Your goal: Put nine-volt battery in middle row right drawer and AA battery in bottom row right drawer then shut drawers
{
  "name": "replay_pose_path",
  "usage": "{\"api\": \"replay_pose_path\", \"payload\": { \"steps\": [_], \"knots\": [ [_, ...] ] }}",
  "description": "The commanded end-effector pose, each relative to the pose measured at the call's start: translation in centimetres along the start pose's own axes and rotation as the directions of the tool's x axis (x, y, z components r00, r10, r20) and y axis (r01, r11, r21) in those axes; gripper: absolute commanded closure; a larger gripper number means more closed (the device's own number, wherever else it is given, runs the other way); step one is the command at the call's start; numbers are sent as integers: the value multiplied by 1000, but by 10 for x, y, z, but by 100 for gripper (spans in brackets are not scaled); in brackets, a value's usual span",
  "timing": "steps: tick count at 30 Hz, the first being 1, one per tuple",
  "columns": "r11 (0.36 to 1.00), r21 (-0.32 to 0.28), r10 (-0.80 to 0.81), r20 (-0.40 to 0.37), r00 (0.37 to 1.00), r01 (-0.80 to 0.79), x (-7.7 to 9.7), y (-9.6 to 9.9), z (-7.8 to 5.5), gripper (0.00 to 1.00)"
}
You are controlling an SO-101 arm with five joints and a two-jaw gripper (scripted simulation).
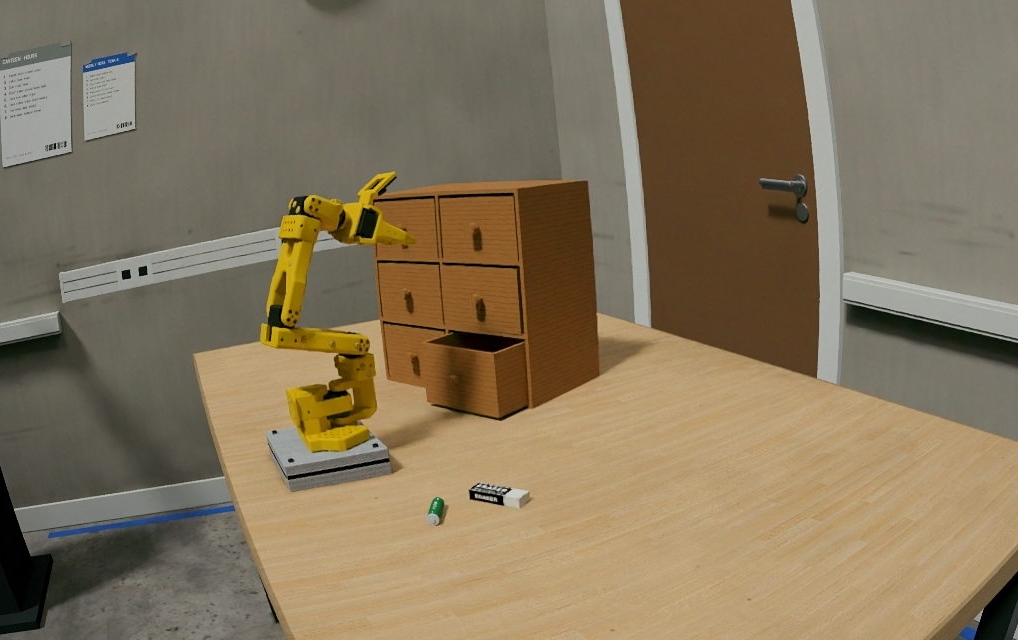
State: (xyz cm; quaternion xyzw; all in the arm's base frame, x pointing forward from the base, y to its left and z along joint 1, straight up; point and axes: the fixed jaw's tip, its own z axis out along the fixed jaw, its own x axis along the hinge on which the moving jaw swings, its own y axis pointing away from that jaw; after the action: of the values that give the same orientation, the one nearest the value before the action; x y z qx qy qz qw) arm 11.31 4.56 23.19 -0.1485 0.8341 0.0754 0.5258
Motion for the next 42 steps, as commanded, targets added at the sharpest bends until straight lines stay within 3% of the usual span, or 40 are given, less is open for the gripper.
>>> {"api": "replay_pose_path", "payload": {
  "steps": [1, 11, 18, 26, 28, 35, 42],
  "knots": [
    [1000, 10, 10, -5, 1000, -10, -1, -1, -2, 79],
    [1000, 10, 10, -5, 1000, -10, -1, -1, -2, 79],
    [971, 214, 111, 0, 994, -108, 1, -29, -3, 79],
    [876, 434, 220, 31, 975, -212, 6, -59, -12, 79],
    [876, 434, 220, 31, 975, -212, 6, -59, -12, 79],
    [743, 604, 305, 79, 949, -289, 13, -82, -25, 79],
    [572, 742, 376, 143, 916, -350, 22, -102, -42, 79]
  ]
}}
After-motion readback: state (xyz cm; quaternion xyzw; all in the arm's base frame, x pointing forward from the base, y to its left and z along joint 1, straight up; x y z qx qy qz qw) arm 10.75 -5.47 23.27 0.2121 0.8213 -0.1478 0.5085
